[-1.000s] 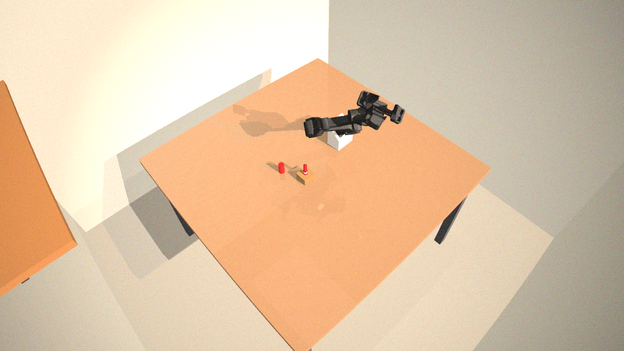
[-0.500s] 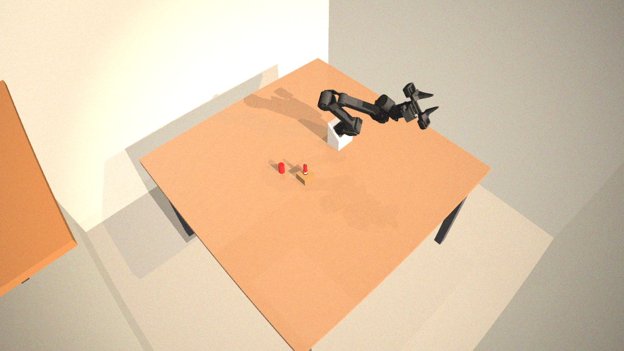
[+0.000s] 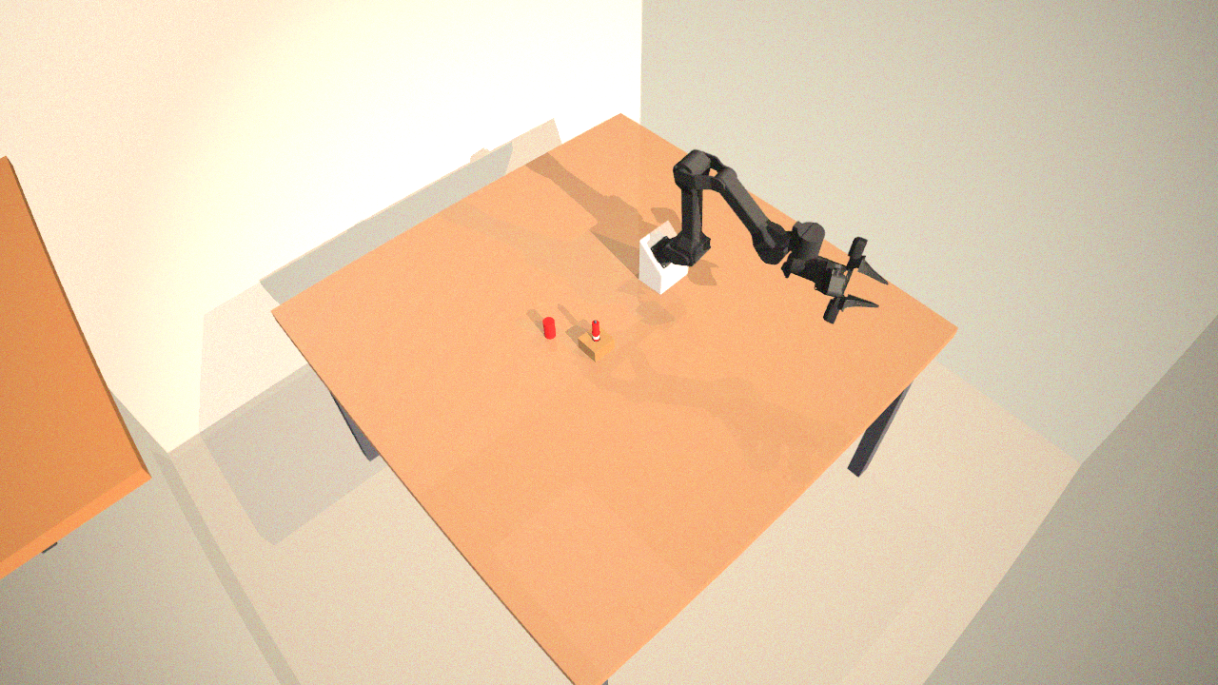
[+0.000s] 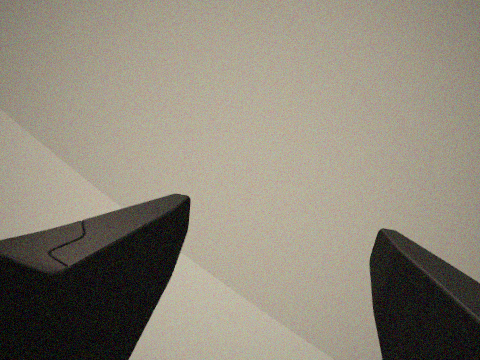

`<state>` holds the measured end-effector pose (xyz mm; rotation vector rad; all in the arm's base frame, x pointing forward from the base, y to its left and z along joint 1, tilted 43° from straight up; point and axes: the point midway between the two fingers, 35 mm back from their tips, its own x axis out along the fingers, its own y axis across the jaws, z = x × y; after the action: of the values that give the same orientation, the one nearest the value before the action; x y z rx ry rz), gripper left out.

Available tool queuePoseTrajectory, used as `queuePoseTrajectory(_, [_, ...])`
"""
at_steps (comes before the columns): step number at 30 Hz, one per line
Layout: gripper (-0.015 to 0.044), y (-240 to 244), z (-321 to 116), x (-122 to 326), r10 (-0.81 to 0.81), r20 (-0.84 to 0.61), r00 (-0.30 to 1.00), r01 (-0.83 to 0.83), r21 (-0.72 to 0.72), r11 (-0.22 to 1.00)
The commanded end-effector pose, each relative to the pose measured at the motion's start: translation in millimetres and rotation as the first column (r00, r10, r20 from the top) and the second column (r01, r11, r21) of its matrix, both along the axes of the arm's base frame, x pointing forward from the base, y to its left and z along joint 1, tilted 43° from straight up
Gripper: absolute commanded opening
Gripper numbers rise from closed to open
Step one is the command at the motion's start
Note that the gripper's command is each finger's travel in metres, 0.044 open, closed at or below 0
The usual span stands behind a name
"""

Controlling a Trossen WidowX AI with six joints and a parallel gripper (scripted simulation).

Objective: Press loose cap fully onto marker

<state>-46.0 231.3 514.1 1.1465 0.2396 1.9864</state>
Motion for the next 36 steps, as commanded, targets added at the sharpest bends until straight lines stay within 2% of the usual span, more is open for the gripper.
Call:
queuePoseTrajectory(1, [0.0244, 39, -19, 27, -0.1, 0.022, 0.995, 0.103, -0.137, 0.985])
queuePoseTrajectory(10, [0.0244, 106, -90, 134, -0.349, 0.051, 0.936, 0.328, -0.488, 0.809])
queuePoseTrajectory(18, [0.0244, 110, -170, 251, -0.545, 0.088, 0.834, 0.422, -0.739, 0.525])
queuePoseTrajectory(23, [0.0244, 85, -223, 322, -0.646, 0.089, 0.758, 0.386, -0.86, 0.334])
queuePoseTrajectory(28, [0.0244, 41, -277, 382, -0.735, 0.07, 0.674, 0.28, -0.945, 0.167])
queuePoseTrajectory(36, [0.0244, -60, -359, 443, -0.86, -0.02, 0.509, -0.011, -1.0, 0.017])
